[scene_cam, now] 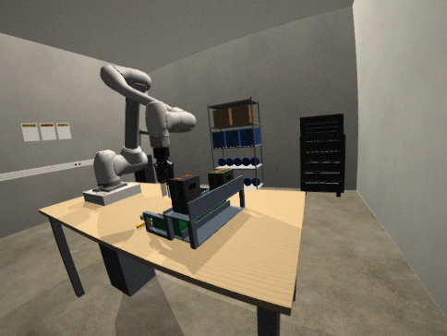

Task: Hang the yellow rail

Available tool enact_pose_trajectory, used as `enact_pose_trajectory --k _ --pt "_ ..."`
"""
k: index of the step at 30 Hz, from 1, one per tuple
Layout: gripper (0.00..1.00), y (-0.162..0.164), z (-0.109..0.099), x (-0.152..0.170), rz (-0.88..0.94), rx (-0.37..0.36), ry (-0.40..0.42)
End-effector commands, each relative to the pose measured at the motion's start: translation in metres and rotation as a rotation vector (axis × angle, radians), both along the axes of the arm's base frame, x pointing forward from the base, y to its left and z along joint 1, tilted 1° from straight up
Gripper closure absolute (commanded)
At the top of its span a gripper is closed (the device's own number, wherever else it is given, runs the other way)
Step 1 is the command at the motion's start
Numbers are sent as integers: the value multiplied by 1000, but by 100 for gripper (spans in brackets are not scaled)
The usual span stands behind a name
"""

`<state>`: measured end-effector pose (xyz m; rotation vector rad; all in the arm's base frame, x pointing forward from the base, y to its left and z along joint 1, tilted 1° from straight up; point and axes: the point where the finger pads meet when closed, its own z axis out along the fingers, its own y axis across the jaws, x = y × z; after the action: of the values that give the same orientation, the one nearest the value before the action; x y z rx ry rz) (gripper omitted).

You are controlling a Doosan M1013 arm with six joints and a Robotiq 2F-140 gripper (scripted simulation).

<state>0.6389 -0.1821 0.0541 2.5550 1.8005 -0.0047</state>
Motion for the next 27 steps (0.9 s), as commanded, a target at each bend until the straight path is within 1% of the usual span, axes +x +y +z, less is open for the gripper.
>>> enact_pose_trajectory --k 1,7,12,24,27 --pt "63 0 0 0 0 0 0" --pt "63 0 0 0 0 0 0" --pt "63 0 -40 0 0 0 0" --pt "63 0 -40 0 0 0 0" --pt "63 0 -57 0 0 0 0"
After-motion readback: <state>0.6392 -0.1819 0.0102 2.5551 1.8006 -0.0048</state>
